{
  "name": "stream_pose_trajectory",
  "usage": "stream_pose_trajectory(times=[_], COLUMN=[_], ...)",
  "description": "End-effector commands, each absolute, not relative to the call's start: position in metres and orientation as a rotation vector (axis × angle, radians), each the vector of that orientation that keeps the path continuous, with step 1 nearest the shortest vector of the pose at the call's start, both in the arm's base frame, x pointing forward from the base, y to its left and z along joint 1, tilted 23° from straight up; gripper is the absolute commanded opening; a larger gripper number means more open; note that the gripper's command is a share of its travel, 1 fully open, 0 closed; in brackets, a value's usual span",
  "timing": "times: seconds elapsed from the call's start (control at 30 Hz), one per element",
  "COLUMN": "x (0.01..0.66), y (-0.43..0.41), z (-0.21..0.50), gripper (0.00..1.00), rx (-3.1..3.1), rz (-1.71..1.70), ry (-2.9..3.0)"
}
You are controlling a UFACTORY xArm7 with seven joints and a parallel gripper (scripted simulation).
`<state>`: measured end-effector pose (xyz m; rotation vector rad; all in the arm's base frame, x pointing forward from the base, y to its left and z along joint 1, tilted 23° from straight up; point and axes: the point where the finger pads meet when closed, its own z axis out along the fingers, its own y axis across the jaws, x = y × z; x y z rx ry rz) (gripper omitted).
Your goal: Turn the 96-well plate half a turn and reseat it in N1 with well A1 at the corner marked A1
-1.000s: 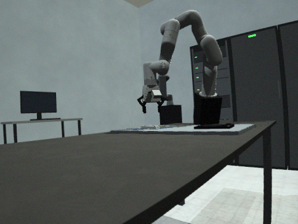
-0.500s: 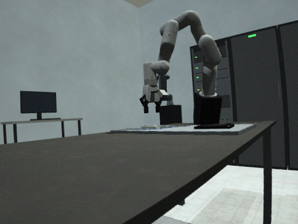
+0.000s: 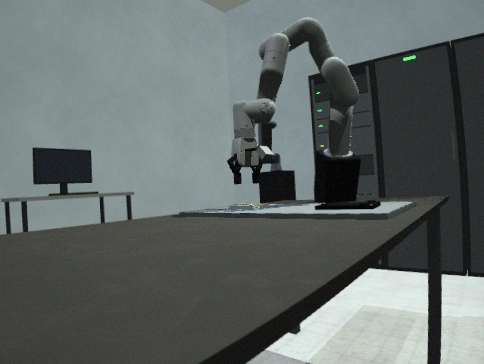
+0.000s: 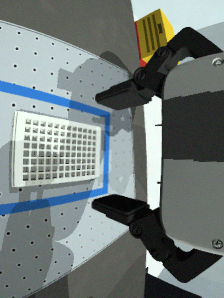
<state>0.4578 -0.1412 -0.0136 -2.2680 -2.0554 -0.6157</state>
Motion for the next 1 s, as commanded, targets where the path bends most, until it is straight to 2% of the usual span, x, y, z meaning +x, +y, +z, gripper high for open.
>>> stream_pose_trajectory(times=[0.0,0.97], x=[0.460,0.472], y=[-0.140,-0.129], z=[-0.019,-0.058], gripper=[1.00,1.00], rx=[-2.271,-2.270], rz=[-0.617,-0.617], ry=[-2.056,-2.056])
